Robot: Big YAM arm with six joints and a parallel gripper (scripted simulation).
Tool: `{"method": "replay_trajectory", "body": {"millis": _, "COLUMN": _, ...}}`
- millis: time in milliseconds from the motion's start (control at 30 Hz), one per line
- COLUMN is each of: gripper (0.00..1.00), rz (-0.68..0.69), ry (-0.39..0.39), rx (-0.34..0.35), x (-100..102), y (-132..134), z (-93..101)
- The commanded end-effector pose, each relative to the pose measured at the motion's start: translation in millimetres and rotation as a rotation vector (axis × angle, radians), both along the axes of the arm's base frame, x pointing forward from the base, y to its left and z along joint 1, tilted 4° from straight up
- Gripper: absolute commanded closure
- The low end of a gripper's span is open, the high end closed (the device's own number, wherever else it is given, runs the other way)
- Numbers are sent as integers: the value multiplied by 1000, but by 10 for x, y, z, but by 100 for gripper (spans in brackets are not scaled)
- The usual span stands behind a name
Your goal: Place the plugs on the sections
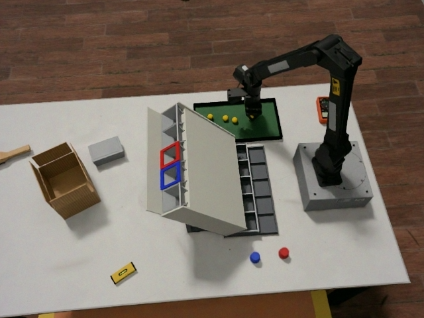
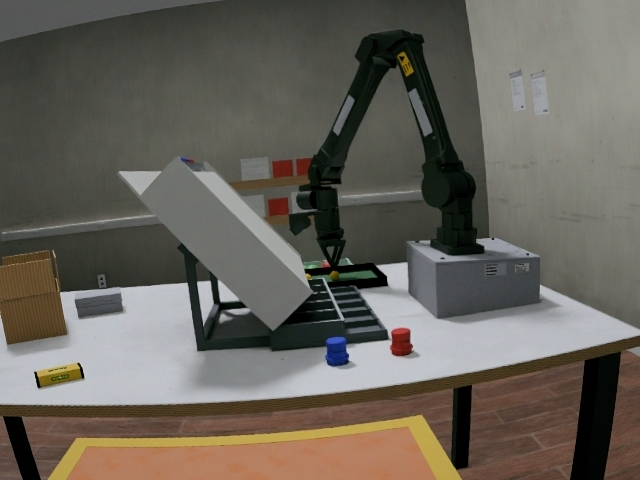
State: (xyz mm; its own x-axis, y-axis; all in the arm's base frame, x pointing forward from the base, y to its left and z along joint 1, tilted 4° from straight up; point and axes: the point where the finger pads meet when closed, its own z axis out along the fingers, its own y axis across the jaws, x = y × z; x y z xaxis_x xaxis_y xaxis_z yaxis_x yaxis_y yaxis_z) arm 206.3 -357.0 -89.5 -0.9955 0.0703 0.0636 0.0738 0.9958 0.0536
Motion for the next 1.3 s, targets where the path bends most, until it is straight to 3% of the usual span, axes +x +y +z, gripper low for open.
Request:
{"method": "replay_trajectory", "body": {"millis": 0, "gripper": 20, "rz": 2, "ry": -4, "rx": -6, "x": 92, "y": -68, "z": -31}}
{"method": "replay_trajectory", "body": {"millis": 1267, "gripper": 20, "rz": 0, "ry": -12, "rx": -24, "x": 57, "y": 35, "z": -122}}
